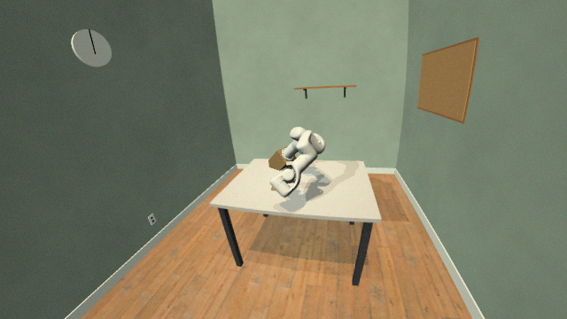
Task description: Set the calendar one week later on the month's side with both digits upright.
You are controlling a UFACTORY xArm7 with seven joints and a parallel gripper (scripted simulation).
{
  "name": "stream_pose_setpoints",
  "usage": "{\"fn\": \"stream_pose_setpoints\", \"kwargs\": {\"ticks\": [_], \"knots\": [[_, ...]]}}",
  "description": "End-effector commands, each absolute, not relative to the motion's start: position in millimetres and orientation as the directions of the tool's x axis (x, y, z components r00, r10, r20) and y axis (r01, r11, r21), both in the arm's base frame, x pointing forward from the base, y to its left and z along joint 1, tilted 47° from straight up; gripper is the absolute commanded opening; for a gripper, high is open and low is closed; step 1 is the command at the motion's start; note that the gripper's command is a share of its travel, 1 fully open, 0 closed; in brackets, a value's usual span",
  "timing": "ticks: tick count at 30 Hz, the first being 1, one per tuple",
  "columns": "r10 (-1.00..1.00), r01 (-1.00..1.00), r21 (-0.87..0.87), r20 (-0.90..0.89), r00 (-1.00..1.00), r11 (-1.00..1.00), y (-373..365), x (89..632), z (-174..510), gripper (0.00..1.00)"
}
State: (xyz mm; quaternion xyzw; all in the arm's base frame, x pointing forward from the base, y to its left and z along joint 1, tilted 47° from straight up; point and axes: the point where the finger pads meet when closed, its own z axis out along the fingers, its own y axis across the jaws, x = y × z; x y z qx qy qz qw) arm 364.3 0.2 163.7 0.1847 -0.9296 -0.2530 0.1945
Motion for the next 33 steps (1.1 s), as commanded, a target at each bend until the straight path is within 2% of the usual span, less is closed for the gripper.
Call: {"fn": "stream_pose_setpoints", "kwargs": {"ticks": [1,33], "knots": [[-0.439,-0.244,0.541,0.267,-0.858,0.805,-0.6,365.0,163.9,0.27],[-0.439,-0.244,0.541,0.267,-0.858,0.805,24.1,383.6,135.5,0.27]]}}
